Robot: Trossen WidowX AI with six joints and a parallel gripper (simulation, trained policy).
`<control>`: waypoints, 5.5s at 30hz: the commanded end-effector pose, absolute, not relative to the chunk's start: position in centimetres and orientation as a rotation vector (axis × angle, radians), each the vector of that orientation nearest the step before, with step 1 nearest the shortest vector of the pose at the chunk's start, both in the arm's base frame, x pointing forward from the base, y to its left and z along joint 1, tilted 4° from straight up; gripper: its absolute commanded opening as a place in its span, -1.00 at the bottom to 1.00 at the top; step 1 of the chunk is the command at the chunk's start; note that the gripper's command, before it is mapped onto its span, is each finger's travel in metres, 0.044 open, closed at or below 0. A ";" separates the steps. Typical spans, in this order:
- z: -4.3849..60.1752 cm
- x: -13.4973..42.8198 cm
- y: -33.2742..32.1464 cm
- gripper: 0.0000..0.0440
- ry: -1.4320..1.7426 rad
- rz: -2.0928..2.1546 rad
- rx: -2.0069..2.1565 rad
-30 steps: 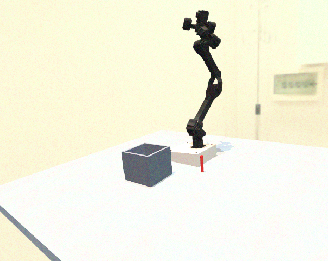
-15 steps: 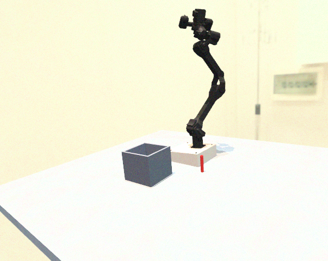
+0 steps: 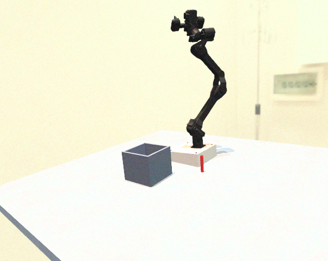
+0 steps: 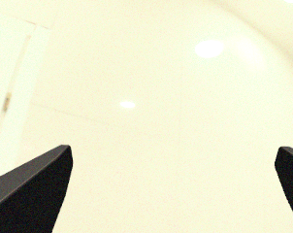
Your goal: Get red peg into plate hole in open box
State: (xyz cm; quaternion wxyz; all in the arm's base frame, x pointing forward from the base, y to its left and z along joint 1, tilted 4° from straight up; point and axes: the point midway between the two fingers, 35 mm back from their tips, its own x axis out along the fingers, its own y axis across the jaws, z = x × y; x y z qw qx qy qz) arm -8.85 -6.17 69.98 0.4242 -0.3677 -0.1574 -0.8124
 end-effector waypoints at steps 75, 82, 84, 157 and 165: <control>38.8 28.0 -5.4 1.00 0.416 -0.369 -0.058; 34.9 28.2 -2.7 1.00 0.550 -0.296 0.089; 33.8 28.2 -2.0 1.00 0.591 -0.281 0.130; 4.6 17.1 9.4 0.97 1.441 -1.084 0.936; 2.2 16.8 9.1 0.94 1.404 -1.123 0.956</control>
